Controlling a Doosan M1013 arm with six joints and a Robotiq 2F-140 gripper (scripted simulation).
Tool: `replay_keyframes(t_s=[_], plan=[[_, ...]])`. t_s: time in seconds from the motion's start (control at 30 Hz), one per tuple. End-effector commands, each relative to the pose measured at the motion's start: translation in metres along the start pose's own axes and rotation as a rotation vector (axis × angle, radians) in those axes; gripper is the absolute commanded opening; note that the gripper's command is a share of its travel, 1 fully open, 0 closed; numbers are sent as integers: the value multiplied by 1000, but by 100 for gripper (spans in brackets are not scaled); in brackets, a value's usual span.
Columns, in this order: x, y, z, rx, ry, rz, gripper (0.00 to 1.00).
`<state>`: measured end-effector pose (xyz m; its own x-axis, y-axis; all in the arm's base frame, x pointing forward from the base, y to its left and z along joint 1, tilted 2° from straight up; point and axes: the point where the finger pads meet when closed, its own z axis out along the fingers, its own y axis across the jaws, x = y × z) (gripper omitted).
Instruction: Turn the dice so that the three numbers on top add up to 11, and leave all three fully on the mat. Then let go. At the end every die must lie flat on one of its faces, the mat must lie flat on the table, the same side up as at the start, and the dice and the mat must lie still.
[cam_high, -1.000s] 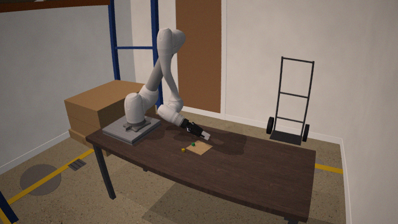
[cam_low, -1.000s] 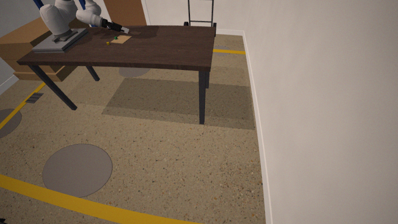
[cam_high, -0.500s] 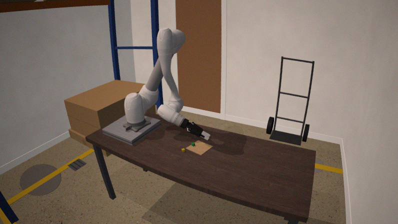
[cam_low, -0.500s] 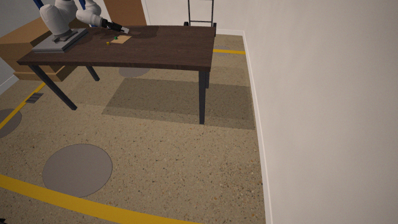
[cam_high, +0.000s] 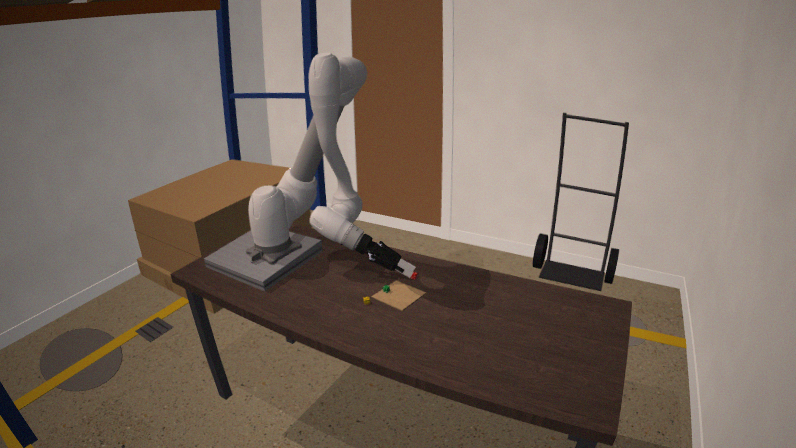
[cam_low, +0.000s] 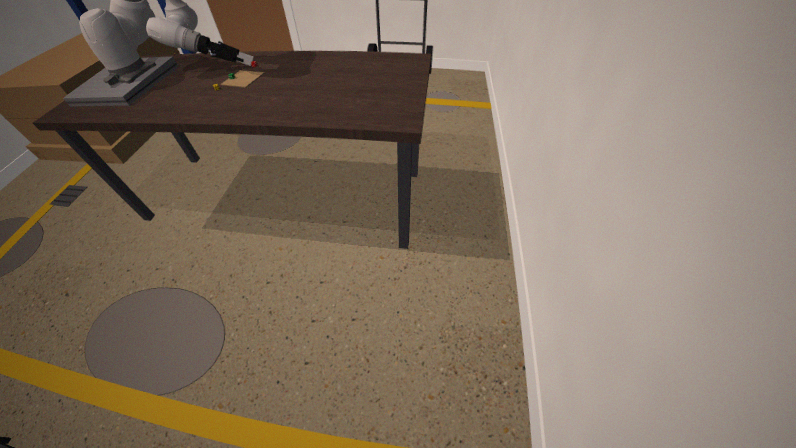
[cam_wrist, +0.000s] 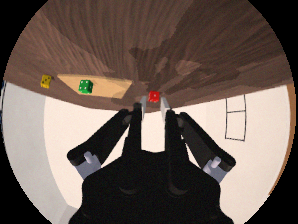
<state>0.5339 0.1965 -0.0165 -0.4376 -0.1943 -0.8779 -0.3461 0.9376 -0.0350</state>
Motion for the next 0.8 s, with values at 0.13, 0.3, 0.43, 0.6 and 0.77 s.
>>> replay_keyframes(t_s=[0.13, 0.3, 0.43, 0.6, 0.77], plan=[[0, 0, -22, 0, 0, 0, 21], [0, 0, -27, 0, 0, 0, 21], [-1, 0, -28, 0, 0, 0, 21], [-6, 0, -30, 0, 0, 0, 21], [-22, 0, -39, 0, 0, 0, 21]])
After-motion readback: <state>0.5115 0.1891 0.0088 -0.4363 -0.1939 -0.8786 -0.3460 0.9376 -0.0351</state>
